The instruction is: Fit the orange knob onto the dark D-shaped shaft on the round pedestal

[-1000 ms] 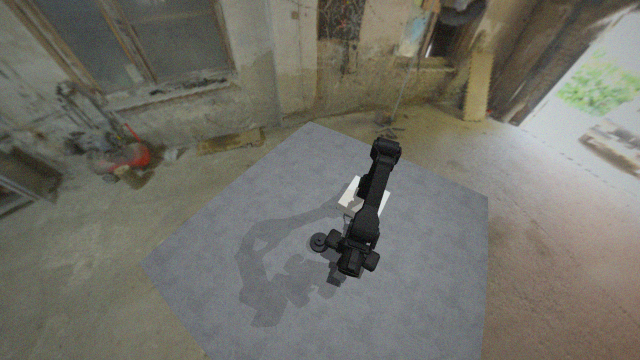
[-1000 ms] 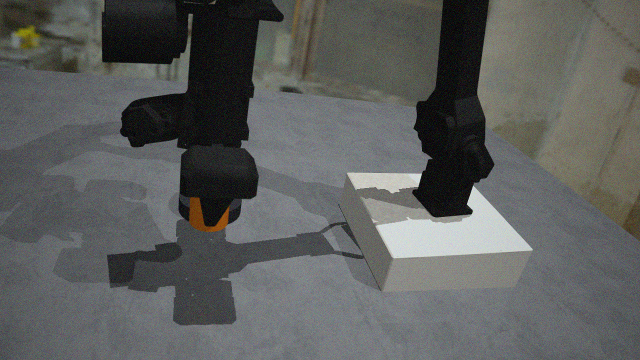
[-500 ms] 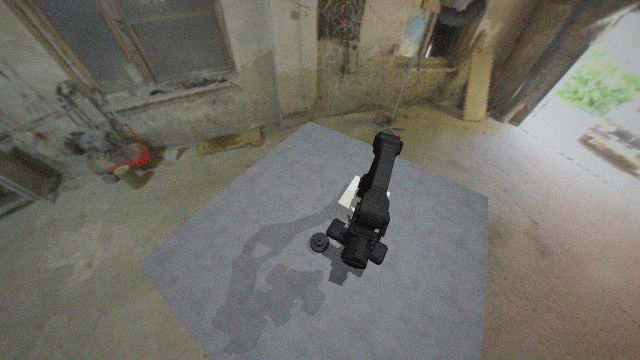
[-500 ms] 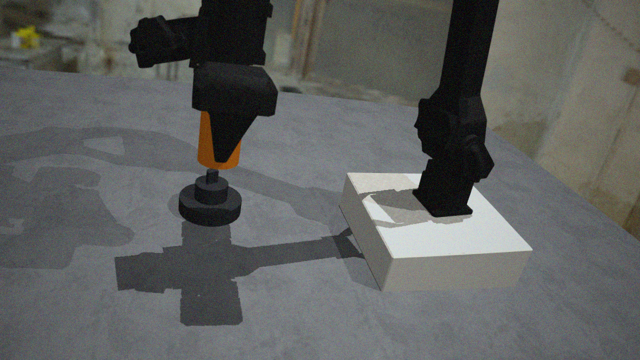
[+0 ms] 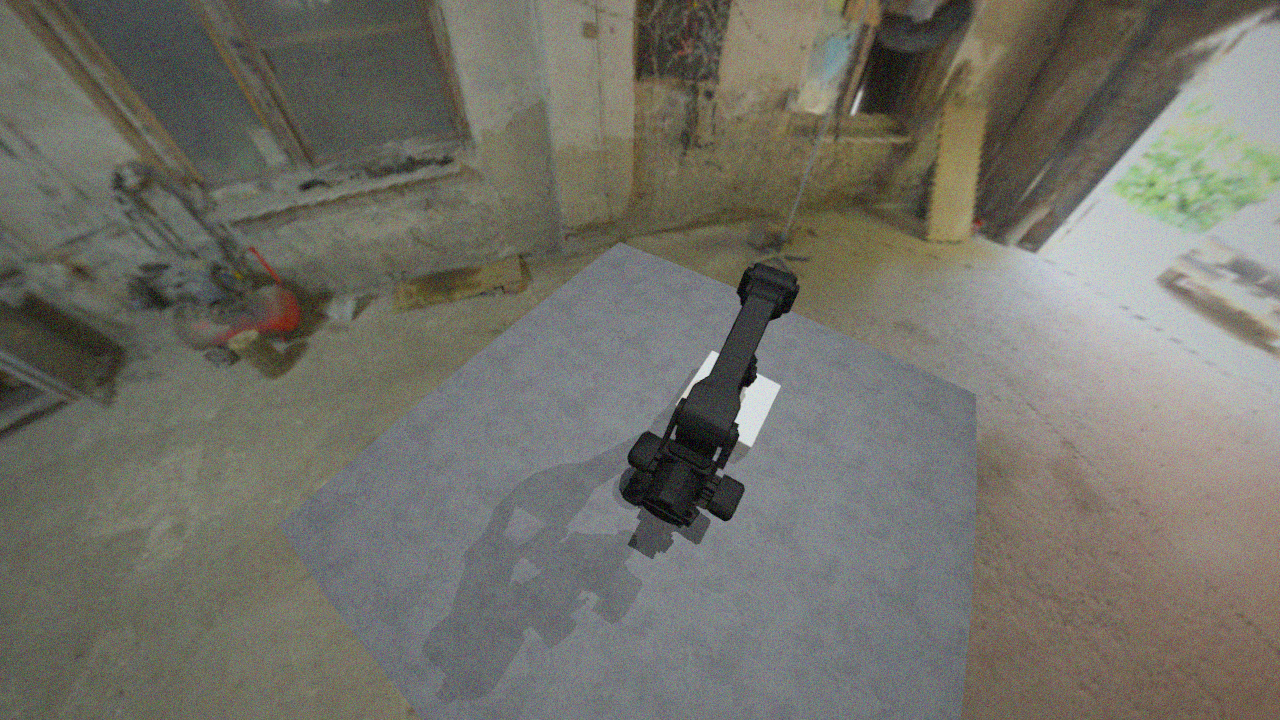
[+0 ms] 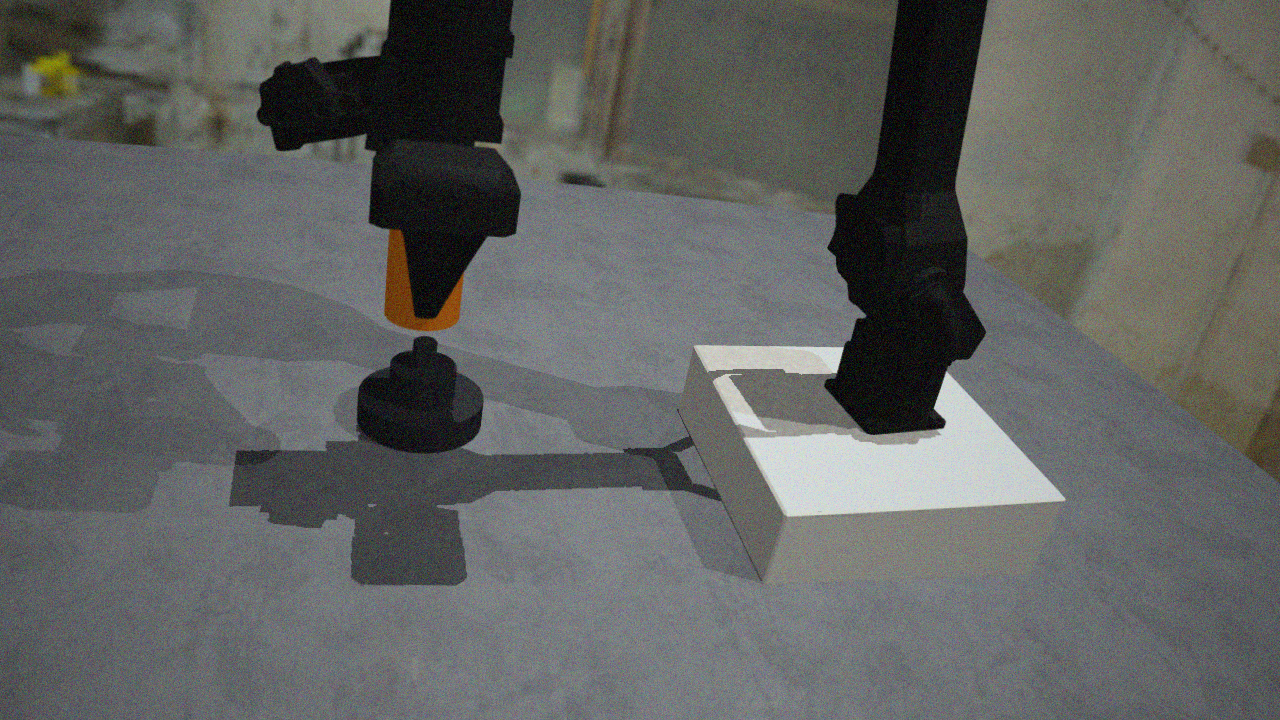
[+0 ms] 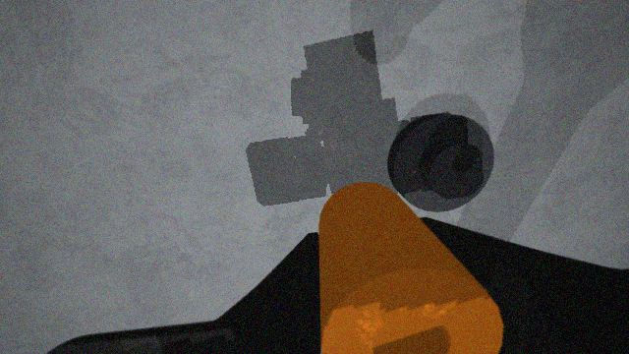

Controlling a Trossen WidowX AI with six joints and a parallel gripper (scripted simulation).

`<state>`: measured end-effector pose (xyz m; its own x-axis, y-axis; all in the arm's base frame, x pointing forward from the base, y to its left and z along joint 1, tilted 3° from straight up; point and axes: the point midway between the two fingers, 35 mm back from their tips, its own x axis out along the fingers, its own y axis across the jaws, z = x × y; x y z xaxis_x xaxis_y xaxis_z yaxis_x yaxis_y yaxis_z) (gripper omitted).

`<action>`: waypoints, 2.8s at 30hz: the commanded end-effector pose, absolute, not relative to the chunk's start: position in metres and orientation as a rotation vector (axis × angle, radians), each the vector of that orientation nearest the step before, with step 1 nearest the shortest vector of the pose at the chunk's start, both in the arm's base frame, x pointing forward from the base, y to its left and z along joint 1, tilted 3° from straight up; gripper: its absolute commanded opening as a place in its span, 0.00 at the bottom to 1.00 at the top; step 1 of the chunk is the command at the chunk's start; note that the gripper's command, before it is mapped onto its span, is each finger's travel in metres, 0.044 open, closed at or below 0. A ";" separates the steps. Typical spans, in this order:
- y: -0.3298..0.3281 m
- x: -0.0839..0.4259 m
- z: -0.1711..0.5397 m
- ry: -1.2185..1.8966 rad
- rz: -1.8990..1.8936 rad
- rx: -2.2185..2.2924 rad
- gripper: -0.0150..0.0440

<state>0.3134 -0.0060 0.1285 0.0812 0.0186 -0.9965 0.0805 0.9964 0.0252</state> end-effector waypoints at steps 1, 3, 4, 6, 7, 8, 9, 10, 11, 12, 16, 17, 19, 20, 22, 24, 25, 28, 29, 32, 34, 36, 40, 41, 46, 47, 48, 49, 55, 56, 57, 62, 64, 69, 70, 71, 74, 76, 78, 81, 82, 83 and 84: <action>-0.016 0.314 0.124 1.488 -0.042 0.082 0.25; -0.022 0.313 0.122 1.488 -0.043 0.082 0.25; -0.025 0.313 0.120 1.488 -0.043 0.082 0.25; -0.031 0.313 0.118 1.488 -0.043 0.081 0.25; -0.034 0.312 0.116 1.488 -0.043 0.081 0.25; -0.037 0.312 0.115 1.488 -0.044 0.081 0.25; -0.040 0.312 0.114 1.488 -0.044 0.080 0.25; -0.043 0.311 0.112 1.488 -0.044 0.080 0.25; -0.046 0.311 0.111 1.488 -0.044 0.080 0.25; -0.049 0.310 0.110 1.488 -0.044 0.080 0.25; -0.061 0.308 0.105 1.488 -0.045 0.079 0.25; -0.064 0.307 0.103 1.488 -0.045 0.079 0.25; -0.069 0.306 0.101 1.488 -0.046 0.079 0.25; -0.072 0.305 0.099 1.488 -0.046 0.078 0.25; -0.078 0.304 0.097 1.488 -0.046 0.078 0.25; -0.084 0.302 0.094 1.488 -0.047 0.078 0.25; -0.087 0.301 0.093 1.488 -0.047 0.077 0.25; -0.091 0.300 0.091 1.488 -0.047 0.077 0.25; -0.091 0.300 0.090 1.488 -0.047 0.077 0.25; -0.091 0.300 0.085 1.488 -0.047 0.077 0.25; -0.091 0.301 0.080 1.488 -0.047 0.077 0.25; -0.091 0.301 0.073 1.488 -0.047 0.077 0.25; -0.091 0.301 0.065 1.488 -0.047 0.077 0.25; -0.091 0.301 0.065 1.488 -0.047 0.077 0.25; -0.090 0.303 0.069 1.488 -0.050 0.080 0.25; -0.090 0.303 0.069 1.488 -0.050 0.080 0.25; -0.089 0.303 0.068 1.488 -0.050 0.080 0.25; -0.089 0.303 0.068 1.488 -0.050 0.080 0.25; -0.089 0.302 0.067 1.488 -0.050 0.080 0.25; -0.090 0.302 0.066 1.488 -0.050 0.080 0.25; -0.090 0.302 0.066 1.488 -0.050 0.080 0.25; -0.090 0.302 0.065 1.488 -0.050 0.080 0.25; -0.090 0.302 0.065 1.488 -0.050 0.080 0.25; -0.090 0.302 0.065 1.488 -0.050 0.080 0.25; -0.090 0.302 0.065 1.488 -0.050 0.080 0.25; -0.090 0.302 0.065 1.488 -0.050 0.080 0.25; -0.090 0.302 0.068 1.488 -0.050 0.080 0.25; -0.090 0.302 0.070 1.488 -0.050 0.080 0.25; -0.090 0.302 0.070 1.488 -0.031 0.060 0.25; -0.090 0.302 0.069 1.488 0.043 -0.020 0.25; -0.090 0.302 0.069 1.486 0.076 -0.056 0.25; -0.090 0.302 0.069 1.485 0.098 -0.081 0.25; -0.090 0.302 0.068 1.485 0.106 -0.089 0.25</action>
